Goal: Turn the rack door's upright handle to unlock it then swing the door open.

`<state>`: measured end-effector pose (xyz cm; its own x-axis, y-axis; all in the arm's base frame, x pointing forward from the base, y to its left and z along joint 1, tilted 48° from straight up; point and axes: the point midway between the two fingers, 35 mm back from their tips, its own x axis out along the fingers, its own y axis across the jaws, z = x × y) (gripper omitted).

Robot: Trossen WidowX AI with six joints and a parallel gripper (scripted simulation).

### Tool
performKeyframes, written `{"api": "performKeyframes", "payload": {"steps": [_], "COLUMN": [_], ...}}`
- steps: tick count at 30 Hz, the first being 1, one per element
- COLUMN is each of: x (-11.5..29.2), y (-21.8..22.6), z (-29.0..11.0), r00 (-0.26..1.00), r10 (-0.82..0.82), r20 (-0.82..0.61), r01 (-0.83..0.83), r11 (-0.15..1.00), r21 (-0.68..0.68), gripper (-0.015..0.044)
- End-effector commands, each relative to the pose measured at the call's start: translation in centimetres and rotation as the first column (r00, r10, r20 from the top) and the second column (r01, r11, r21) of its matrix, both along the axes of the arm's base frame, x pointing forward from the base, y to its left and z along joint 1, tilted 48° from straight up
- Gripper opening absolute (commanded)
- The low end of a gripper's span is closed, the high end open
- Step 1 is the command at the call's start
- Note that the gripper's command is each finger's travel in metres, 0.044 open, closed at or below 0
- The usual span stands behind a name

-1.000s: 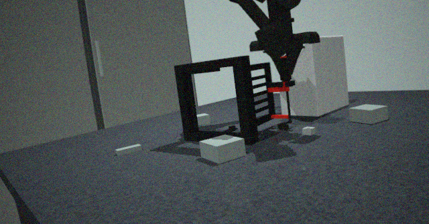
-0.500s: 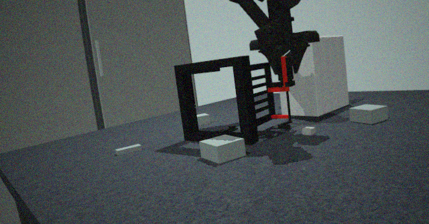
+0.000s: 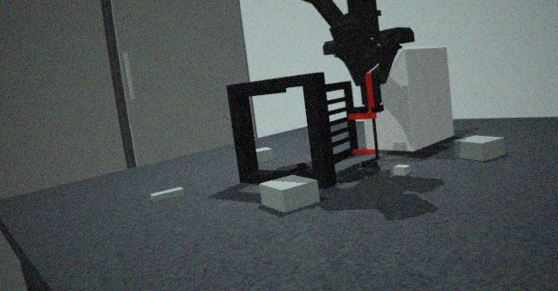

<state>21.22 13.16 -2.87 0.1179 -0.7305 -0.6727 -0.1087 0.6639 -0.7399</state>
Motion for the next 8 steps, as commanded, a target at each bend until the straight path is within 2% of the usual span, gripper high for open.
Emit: {"api": "performKeyframes", "payload": {"steps": [1,8], "x": [-0.07,-0.22], "y": [0.54,1.35], "z": [0.39,1.15], "r00": [1.0,1.0], "r10": [-0.004,-0.004], "r20": [0.002,0.001], "r01": [0.004,0.004], "r11": [1.0,1.0], "r21": [0.005,0.005], "gripper": [0.0292,0.0292]}}
